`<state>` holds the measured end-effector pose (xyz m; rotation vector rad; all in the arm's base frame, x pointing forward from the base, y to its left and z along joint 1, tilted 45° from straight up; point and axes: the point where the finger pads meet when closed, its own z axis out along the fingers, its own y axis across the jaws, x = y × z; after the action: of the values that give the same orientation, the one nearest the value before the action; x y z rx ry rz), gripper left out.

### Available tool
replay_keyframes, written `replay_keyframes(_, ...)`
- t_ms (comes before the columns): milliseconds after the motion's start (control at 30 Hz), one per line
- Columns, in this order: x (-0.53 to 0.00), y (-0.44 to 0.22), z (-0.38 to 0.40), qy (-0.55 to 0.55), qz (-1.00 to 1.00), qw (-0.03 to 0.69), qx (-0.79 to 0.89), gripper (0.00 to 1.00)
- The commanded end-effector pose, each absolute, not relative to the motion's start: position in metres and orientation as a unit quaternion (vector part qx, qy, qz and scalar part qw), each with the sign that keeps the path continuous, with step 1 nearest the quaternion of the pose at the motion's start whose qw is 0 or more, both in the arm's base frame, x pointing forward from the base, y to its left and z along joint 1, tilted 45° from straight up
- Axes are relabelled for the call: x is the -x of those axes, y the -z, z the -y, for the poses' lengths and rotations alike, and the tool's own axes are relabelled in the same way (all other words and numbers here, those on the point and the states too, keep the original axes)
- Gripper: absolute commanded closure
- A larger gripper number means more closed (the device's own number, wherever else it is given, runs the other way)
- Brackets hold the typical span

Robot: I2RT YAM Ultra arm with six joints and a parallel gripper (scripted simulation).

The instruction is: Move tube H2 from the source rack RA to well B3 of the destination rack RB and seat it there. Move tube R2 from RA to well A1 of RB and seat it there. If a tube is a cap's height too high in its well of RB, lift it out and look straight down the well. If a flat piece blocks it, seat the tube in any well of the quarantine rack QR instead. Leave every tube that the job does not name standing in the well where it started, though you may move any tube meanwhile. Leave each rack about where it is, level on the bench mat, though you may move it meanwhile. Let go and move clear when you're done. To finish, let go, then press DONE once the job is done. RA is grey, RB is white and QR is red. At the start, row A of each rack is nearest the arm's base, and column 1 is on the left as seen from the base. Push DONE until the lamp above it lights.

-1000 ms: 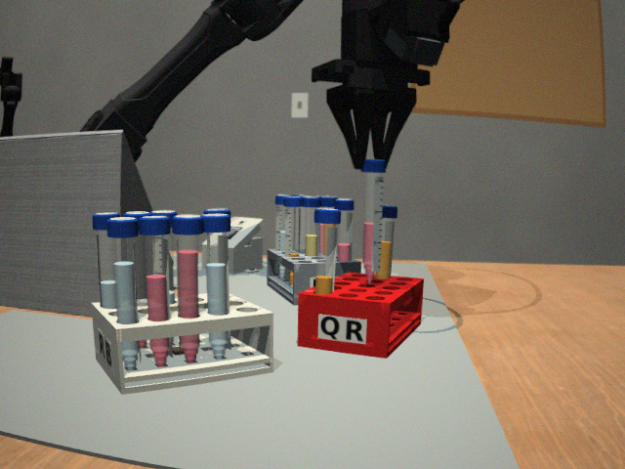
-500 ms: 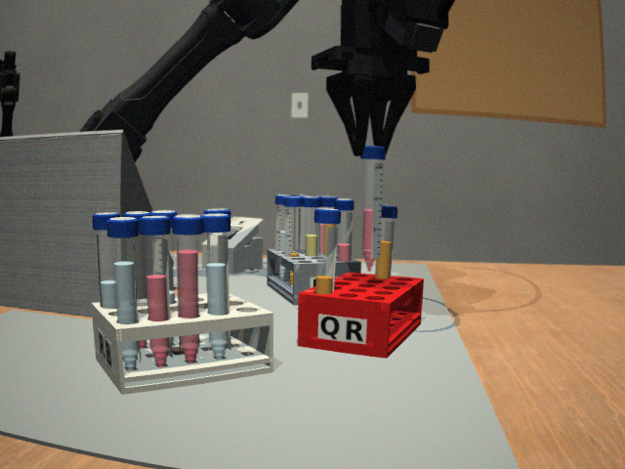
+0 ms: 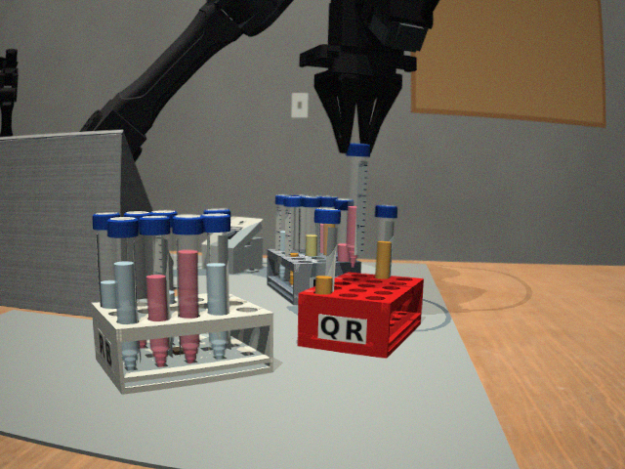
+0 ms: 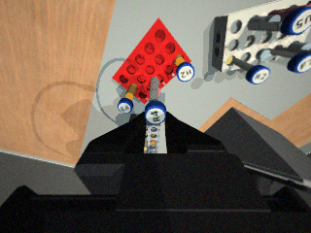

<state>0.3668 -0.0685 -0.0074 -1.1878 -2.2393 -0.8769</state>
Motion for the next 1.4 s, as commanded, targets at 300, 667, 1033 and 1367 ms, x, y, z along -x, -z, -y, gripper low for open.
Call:
replay_keyframes(300,-0.349,-0.005,0.079,0.315,0.819,0.204,0.435,1.00)
replay_keyframes(667,-0.335,-0.008,0.077,0.315,0.819,0.204,0.435,1.00)
replay_keyframes(1033,-0.320,-0.012,0.075,0.315,0.819,0.204,0.435,1.00)
replay_keyframes(1367,-0.297,-0.010,0.078,0.315,0.819,0.204,0.435,1.00)
